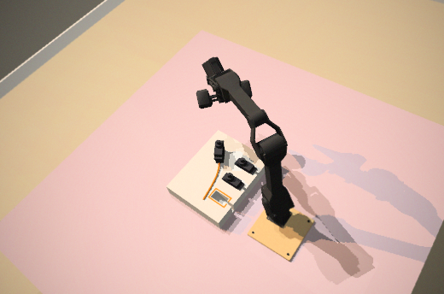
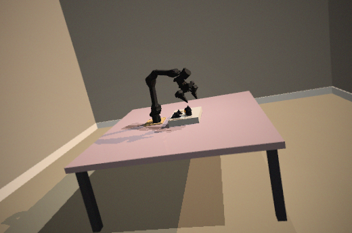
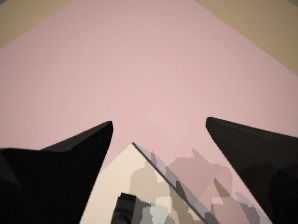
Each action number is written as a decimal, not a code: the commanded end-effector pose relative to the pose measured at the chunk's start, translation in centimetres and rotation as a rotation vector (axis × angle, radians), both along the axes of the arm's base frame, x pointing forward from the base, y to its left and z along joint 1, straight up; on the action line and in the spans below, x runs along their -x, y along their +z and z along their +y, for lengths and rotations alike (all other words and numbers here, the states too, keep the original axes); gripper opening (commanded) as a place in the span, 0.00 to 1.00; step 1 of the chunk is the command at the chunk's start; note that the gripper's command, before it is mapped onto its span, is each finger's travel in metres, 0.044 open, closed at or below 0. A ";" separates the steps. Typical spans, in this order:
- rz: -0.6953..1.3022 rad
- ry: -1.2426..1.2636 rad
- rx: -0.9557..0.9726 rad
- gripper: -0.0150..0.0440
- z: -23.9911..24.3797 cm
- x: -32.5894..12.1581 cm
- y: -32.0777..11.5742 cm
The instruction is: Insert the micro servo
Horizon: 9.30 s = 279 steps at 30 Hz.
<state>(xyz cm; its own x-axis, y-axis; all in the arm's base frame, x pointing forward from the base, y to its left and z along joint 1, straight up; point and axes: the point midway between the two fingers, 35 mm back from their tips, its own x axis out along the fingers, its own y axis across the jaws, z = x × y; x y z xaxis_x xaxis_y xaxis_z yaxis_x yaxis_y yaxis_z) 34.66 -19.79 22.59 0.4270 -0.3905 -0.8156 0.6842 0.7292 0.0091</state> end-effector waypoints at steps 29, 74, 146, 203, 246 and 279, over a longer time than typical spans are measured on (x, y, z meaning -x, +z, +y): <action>0.362 -0.244 -0.475 1.00 14.3 6.0 -6.2; 0.362 -0.244 -0.475 0.25 14.3 5.9 -8.9; 0.444 0.134 -0.394 0.25 26.5 5.8 -6.5; 0.557 0.713 -0.232 0.25 26.8 16.7 -7.1; 0.557 0.713 -0.232 0.25 26.8 16.4 -10.0; 0.557 0.713 -0.232 0.25 26.8 16.4 -12.0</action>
